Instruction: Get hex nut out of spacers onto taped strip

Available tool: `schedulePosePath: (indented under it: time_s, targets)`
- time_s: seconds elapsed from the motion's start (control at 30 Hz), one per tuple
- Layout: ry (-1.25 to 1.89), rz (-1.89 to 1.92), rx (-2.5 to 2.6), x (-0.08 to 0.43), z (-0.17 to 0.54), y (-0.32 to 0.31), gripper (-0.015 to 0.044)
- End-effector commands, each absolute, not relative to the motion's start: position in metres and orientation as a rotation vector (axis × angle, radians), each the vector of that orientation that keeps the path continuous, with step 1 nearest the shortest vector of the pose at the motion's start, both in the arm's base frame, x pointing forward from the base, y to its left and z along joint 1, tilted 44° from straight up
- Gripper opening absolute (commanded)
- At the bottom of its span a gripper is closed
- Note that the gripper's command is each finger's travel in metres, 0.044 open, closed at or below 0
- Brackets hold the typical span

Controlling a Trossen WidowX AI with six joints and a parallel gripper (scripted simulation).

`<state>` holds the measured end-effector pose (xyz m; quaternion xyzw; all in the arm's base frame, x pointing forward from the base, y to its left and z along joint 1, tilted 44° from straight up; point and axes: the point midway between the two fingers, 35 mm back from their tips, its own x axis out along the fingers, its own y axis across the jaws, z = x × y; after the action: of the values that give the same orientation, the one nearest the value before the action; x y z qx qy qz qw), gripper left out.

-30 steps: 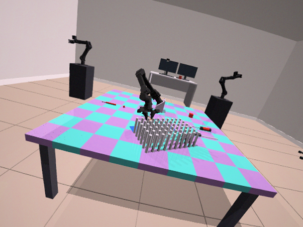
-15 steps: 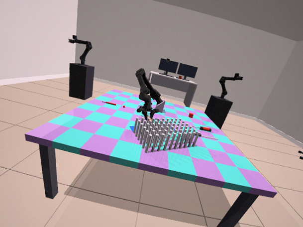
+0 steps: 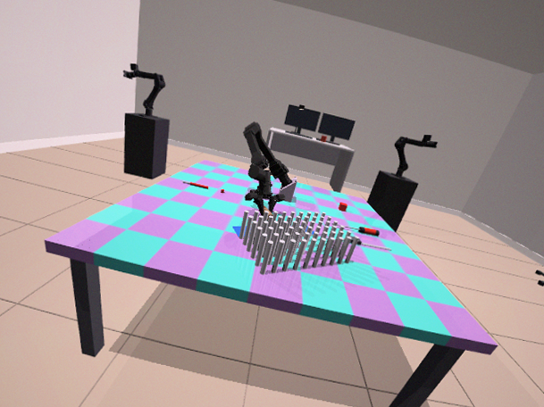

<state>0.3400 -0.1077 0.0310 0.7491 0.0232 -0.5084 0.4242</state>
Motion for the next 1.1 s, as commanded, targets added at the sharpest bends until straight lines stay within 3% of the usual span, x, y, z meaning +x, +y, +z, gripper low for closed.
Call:
schedulePosePath:
  time_s: [0.0,1.07]
  targets:
    - [0.062,-1.27,1.869,0.337,0.032,-0.108,0.0]
    - [0.062,-1.271,1.868,0.32,0.039,-0.115,0.0]
